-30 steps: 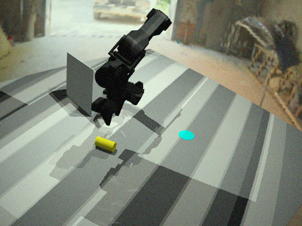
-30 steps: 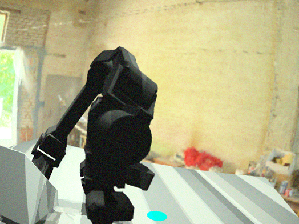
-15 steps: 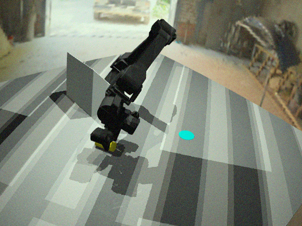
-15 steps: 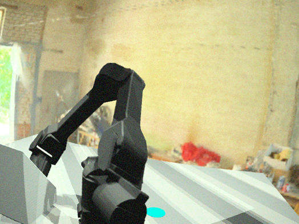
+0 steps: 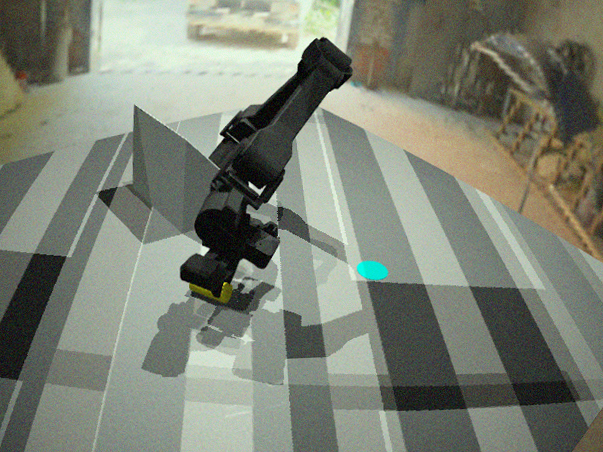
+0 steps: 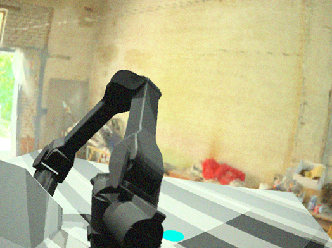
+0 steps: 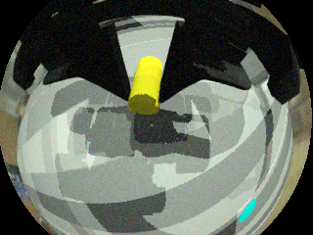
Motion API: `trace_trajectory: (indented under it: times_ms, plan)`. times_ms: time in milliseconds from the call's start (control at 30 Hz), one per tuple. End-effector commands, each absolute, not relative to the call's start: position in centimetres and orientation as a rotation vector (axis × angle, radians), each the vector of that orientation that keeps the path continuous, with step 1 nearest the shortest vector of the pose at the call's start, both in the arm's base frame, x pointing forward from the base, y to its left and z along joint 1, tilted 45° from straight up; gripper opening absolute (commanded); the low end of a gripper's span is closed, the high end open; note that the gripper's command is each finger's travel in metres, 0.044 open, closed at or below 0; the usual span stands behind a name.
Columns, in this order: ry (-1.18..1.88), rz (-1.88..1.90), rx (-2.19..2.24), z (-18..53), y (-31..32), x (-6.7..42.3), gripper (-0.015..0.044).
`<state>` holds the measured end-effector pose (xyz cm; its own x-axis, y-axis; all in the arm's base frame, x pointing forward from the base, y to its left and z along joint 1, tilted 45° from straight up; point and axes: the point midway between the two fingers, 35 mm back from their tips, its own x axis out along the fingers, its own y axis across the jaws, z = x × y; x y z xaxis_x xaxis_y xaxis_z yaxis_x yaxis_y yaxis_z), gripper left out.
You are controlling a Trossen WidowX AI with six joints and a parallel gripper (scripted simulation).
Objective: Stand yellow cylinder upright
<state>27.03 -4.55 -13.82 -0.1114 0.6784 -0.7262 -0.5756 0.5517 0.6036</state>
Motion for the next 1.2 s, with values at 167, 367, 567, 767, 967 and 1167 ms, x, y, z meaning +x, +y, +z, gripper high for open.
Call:
trace_trajectory:
  times_ms: [167, 367, 567, 767, 967, 1167]
  plan:
    - [1.313, 1.03, 0.104, -12.4, -6.4, 27.7, 0.0105]
    - [1.314, 1.029, 0.103, -11.2, -7.7, 28.0, 0.0105]
    - [1.313, 1.035, 0.101, -9.9, -8.9, 28.2, 0.0105]
    - [1.311, 1.044, 0.099, -8.6, -10.0, 28.3, 0.0105]
    - [1.306, 1.058, 0.097, -7.3, -11.0, 28.3, 0.0105]
    - [1.3, 1.073, 0.094, -6.2, -11.8, 28.3, 0.0105]
